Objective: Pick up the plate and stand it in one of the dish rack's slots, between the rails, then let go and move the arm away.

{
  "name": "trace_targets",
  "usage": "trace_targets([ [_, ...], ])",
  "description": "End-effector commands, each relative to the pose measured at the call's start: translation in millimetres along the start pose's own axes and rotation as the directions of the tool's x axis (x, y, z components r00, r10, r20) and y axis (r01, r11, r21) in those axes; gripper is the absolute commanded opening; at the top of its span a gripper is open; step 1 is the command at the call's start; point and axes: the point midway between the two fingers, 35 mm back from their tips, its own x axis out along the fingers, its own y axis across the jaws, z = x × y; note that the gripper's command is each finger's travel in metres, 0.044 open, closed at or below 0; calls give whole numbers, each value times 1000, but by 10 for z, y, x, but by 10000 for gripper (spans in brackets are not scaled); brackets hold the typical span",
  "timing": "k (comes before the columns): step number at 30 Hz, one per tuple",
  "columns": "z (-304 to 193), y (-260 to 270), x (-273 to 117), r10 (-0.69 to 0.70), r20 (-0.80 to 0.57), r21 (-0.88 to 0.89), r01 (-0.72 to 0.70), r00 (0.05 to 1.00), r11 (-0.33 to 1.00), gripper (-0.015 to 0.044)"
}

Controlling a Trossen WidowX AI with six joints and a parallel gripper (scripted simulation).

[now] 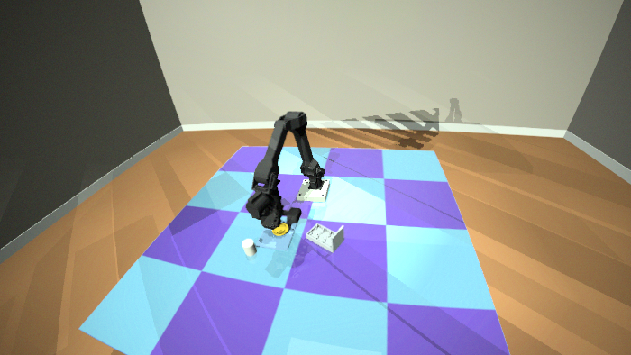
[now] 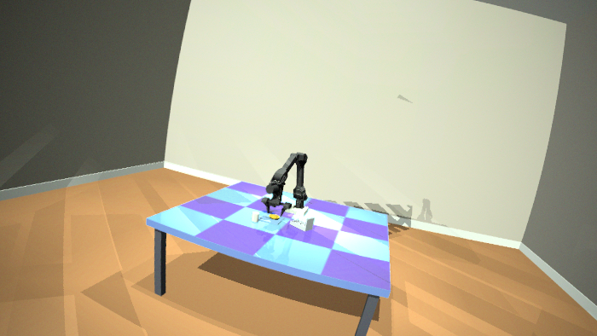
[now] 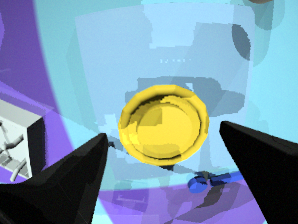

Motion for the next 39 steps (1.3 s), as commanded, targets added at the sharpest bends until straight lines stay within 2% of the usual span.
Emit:
trace_targets([
  [1,-6,-4,68,-3,-2,-4,3,1000,1000,400],
  [9,-16,-4,170,-3,-2,-4,3,1000,1000,400],
  [17,-16,-4,170,-3,-2,-4,3,1000,1000,370],
  [28,-16,-4,170,-3,-2,-4,3,1000,1000,296],
  [39,83,-27,-197,-3,-1,-4,3,1000,1000,8],
])
